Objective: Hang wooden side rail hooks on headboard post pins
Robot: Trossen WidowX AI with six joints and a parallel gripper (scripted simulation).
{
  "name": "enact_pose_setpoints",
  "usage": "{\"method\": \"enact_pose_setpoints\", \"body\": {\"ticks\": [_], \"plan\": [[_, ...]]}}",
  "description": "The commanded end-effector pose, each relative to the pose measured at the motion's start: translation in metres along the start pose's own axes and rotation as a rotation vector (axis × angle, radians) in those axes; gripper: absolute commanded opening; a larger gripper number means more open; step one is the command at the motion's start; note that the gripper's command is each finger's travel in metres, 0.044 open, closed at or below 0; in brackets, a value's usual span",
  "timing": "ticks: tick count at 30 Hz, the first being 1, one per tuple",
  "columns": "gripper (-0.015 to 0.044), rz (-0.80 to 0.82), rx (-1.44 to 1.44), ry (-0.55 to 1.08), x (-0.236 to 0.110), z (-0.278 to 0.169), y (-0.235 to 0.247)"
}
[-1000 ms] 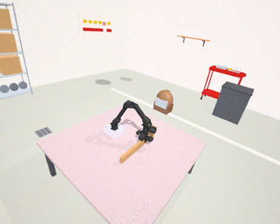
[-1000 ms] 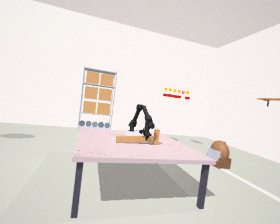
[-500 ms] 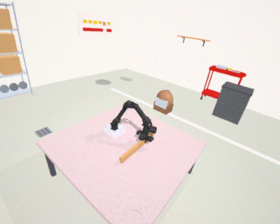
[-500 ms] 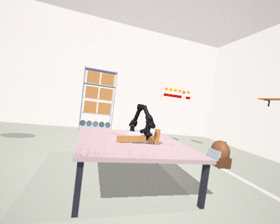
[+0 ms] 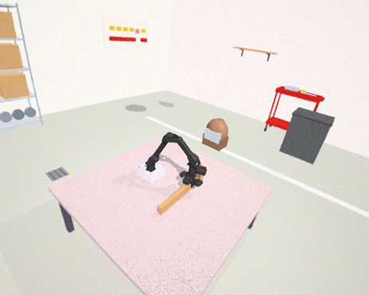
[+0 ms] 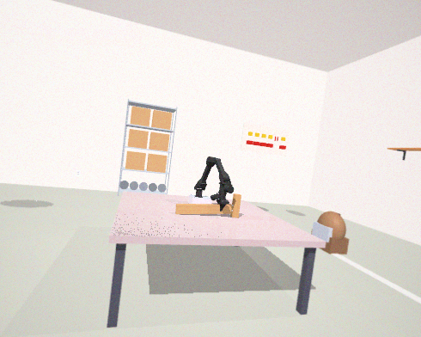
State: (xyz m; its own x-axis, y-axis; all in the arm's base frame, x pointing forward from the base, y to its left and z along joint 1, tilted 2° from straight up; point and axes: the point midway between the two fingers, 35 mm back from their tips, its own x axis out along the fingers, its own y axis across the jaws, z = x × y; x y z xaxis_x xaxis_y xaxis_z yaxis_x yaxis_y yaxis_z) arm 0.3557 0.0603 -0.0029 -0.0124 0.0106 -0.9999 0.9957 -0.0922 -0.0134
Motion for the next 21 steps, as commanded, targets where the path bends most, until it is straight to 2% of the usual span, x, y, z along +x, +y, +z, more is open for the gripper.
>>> {"method": "enact_pose_setpoints", "body": {"ticks": [1,21], "plan": [[0.0,0.009,0.003,0.0,-0.0025,-0.0008,0.0023],[0.0,0.009,0.003,0.001,-0.0029,-0.003,0.002]]}}
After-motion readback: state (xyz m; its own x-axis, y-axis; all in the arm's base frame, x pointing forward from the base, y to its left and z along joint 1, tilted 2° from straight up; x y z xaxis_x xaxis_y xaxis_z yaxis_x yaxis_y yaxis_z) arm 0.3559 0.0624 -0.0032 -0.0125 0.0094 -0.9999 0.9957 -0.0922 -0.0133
